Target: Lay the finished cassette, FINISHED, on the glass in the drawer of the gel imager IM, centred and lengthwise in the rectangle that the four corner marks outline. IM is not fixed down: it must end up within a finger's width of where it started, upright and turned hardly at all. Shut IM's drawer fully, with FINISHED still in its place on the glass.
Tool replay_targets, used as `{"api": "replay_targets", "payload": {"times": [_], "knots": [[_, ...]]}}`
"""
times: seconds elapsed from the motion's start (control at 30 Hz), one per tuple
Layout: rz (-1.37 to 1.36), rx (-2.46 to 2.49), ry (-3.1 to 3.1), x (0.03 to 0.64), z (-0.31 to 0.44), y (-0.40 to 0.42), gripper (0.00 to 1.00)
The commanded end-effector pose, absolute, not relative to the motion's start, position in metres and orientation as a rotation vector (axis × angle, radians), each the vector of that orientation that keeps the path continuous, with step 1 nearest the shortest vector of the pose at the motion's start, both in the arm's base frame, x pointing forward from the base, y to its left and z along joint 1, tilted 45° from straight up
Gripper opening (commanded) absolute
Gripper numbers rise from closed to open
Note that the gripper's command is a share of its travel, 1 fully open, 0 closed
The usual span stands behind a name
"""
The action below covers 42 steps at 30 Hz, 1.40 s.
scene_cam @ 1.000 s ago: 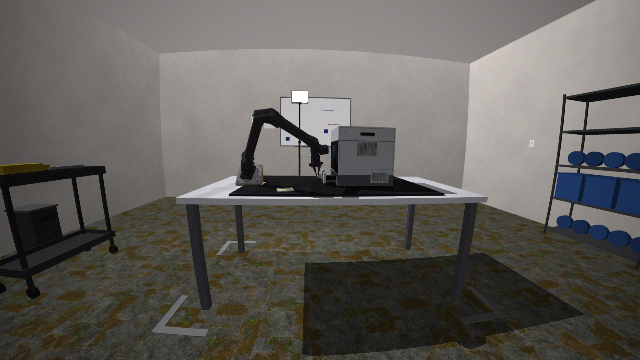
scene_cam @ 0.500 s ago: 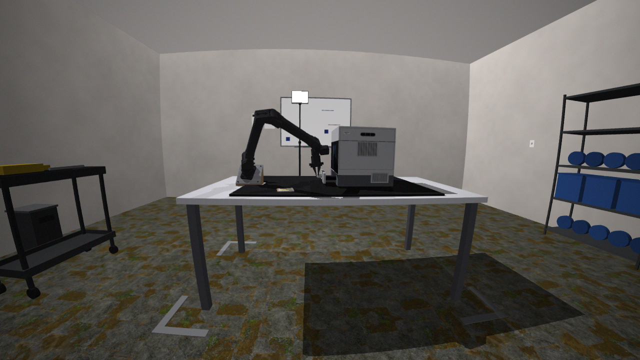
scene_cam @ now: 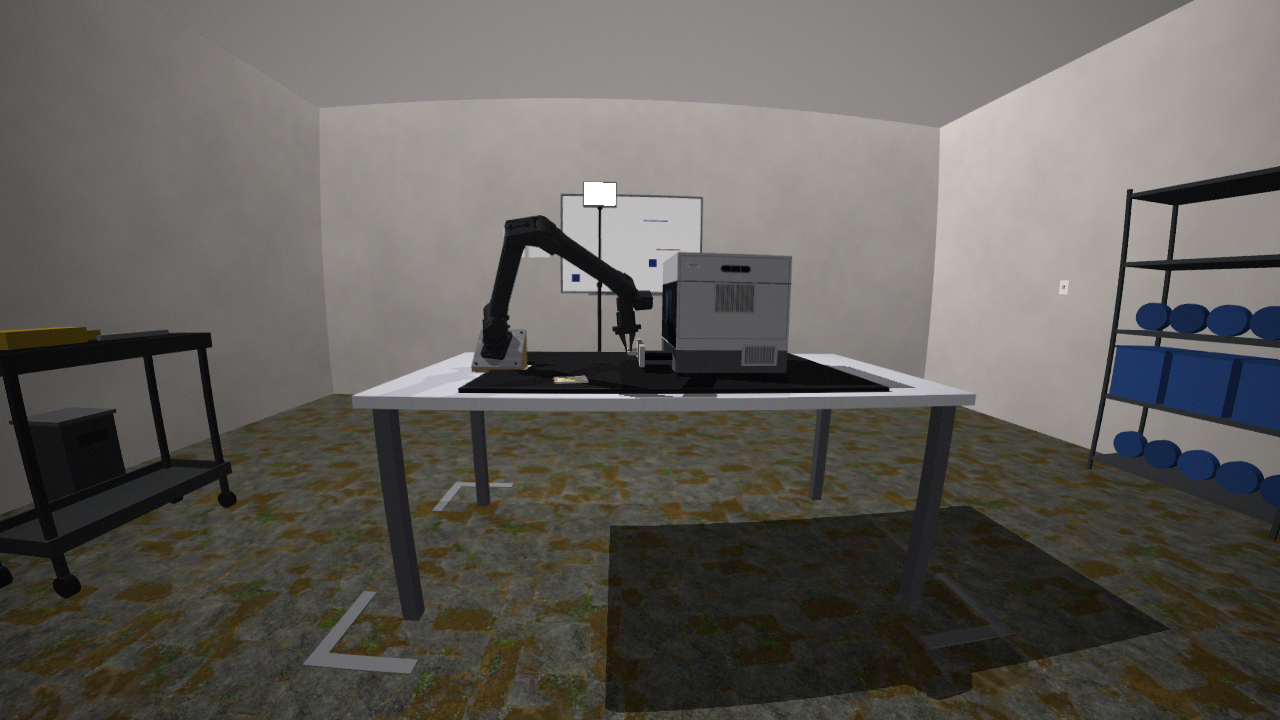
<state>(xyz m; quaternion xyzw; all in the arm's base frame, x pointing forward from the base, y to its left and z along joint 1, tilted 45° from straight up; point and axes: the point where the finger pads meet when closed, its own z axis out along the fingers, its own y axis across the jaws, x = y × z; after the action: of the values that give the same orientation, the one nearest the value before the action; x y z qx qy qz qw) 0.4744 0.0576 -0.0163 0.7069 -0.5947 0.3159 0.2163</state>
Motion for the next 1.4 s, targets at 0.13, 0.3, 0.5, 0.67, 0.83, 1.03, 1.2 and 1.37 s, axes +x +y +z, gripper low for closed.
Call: {"api": "replay_targets", "payload": {"times": [0.13, 0.3, 0.5, 0.67, 0.83, 1.03, 1.2, 1.37], "knots": [[0.902, 1.97, -1.662, 0.466, -0.009, 0.065, 0.07], [0.898, 1.967, -1.662, 0.46, -0.009, 0.063, 0.07], [0.894, 1.963, -1.663, 0.468, -0.011, 0.06, 0.07], [0.825, 1.926, -1.651, 0.449, -0.017, 0.056, 0.07], [0.845, 1.945, -1.653, 0.444, -0.01, 0.063, 0.07], [0.844, 1.942, -1.655, 0.439, -0.01, 0.061, 0.07], [0.845, 1.938, -1.656, 0.432, -0.01, 0.059, 0.07], [0.852, 1.941, -1.663, 0.427, -0.01, 0.059, 0.07]]}}
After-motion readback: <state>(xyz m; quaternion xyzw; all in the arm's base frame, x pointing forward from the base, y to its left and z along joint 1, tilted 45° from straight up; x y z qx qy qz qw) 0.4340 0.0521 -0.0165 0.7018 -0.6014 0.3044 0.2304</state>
